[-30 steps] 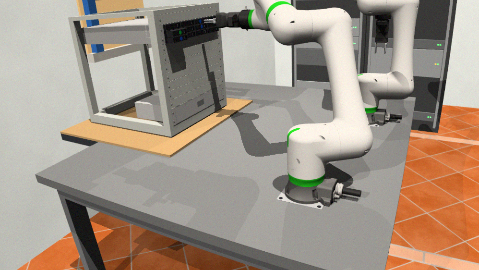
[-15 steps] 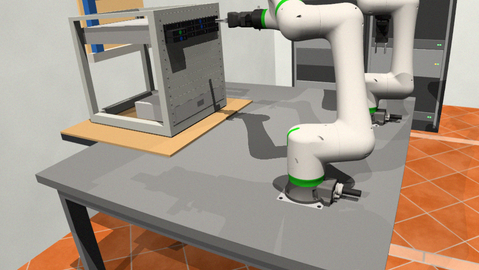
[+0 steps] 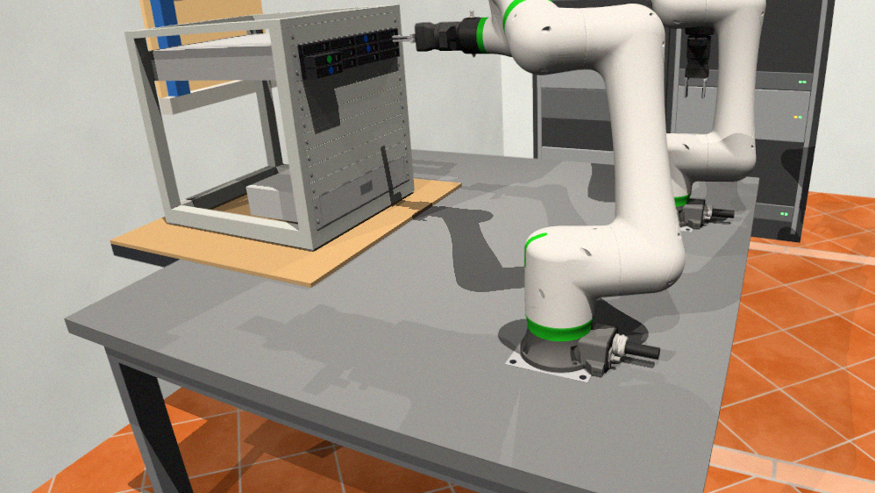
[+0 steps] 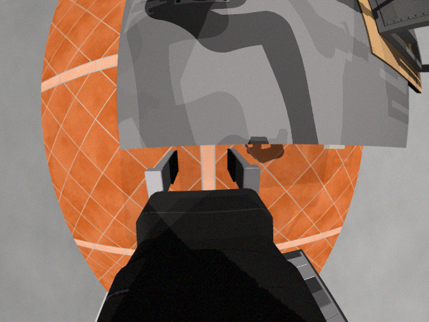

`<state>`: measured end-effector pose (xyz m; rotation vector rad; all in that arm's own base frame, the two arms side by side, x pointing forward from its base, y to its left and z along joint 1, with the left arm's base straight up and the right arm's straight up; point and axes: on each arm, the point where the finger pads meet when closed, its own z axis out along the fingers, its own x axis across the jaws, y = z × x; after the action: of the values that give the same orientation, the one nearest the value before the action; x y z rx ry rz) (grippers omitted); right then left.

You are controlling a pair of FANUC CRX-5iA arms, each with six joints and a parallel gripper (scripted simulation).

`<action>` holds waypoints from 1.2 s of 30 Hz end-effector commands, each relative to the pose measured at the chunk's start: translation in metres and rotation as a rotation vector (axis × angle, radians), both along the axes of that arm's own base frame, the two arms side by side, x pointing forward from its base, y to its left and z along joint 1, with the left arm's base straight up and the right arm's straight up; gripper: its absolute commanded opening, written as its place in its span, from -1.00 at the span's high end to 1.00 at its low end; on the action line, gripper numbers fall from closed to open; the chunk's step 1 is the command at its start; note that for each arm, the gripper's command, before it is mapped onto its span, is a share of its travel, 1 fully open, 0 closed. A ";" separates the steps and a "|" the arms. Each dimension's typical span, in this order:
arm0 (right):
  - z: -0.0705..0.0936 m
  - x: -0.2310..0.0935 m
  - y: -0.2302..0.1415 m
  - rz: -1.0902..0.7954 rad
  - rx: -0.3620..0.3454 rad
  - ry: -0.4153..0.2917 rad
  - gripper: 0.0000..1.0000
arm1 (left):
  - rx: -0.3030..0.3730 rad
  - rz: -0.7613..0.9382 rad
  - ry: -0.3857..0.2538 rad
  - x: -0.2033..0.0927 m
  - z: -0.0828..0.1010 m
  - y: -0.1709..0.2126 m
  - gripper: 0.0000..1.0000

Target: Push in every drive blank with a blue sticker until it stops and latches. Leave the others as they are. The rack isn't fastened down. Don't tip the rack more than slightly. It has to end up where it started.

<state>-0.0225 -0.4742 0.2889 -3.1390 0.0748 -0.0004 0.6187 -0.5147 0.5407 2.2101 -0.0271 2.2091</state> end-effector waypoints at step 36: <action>0.001 0.000 0.000 0.000 -0.002 0.000 -1.00 | -0.002 0.000 -0.002 0.003 -0.034 0.137 1.00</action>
<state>-0.0225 -0.4742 0.2889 -3.1390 0.0748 -0.0004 0.6220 -0.3805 0.5060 2.2123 -0.0248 2.2093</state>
